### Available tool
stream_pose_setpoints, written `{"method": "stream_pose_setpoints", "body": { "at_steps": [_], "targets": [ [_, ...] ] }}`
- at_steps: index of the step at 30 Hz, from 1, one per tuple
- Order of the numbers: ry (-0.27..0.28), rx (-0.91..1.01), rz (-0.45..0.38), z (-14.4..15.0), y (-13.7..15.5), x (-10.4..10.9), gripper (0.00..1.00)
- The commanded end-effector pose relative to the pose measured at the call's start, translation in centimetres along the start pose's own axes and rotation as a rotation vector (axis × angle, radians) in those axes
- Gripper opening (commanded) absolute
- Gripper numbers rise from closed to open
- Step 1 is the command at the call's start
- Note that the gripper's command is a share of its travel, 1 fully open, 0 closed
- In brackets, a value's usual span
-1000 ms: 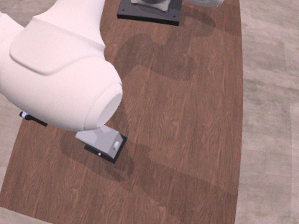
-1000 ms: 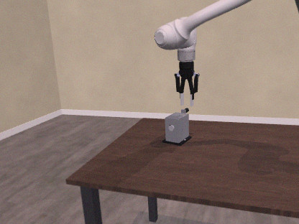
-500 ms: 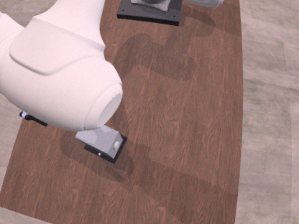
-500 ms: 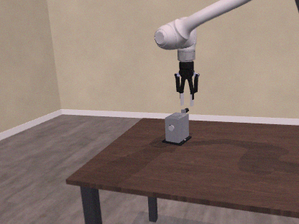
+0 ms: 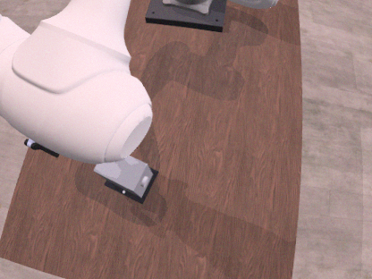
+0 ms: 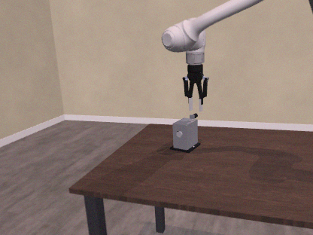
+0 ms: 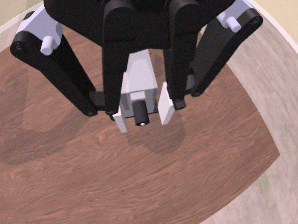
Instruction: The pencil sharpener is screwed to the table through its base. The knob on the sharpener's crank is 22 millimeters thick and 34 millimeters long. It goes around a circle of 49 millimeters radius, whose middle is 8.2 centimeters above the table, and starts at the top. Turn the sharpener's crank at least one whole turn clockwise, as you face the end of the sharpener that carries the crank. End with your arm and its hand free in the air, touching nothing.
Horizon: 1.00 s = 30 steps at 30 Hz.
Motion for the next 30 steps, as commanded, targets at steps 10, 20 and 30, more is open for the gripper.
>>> {"method": "stream_pose_setpoints", "body": {
  "at_steps": [10, 20, 30],
  "targets": [
    [0.001, -0.012, -0.007, 0.03, 0.20, -0.19, 0.32],
    [0.001, -0.012, -0.007, 0.04, 0.20, -0.40, 0.32],
    [0.001, -0.012, -0.007, 0.04, 0.20, -1.03, 0.32]
  ]
}}
Point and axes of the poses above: the point where the finger pads meet when closed, its own x axis back along the fingers, its own z axis across the jaws, y = z × x, the point moved 2 cm from there along x, back along the fingers
